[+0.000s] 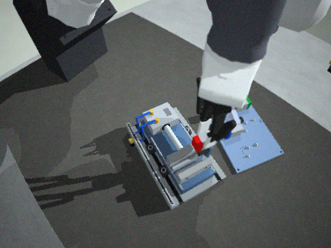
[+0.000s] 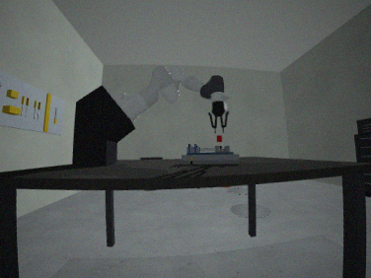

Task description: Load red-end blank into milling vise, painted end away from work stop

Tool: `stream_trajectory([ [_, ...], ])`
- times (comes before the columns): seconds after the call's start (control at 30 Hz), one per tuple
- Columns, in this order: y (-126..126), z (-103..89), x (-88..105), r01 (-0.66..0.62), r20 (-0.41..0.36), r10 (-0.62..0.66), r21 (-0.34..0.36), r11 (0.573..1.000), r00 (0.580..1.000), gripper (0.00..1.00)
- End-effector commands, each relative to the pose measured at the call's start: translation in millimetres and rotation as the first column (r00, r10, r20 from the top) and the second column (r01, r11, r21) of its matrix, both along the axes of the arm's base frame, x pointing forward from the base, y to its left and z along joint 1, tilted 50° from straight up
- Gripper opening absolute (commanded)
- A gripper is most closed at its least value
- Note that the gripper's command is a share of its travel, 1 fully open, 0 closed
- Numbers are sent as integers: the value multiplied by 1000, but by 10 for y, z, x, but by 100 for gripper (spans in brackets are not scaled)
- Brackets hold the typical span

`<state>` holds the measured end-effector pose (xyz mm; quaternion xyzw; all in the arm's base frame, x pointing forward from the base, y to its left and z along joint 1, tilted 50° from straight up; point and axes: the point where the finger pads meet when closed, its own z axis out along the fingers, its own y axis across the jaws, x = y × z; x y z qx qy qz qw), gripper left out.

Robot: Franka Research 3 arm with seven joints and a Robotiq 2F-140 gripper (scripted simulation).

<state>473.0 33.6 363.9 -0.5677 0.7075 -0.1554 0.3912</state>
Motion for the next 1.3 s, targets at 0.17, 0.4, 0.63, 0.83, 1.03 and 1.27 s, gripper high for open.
stream_trajectory([
  [0.17,-124,-21,15,-20,10,20,-23,1000,1000,0],
  [0.4,-557,-118,58,-40,23,41,-47,998,999,0],
  [0.63,-557,-118,58,-40,23,41,-47,998,999,0],
  [0.83,-680,-142,72,-34,20,35,-39,999,999,0],
  [1.03,-715,-143,78,-40,23,41,-47,998,999,0],
  [1.27,-715,-143,78,-40,23,41,-47,998,999,0],
])
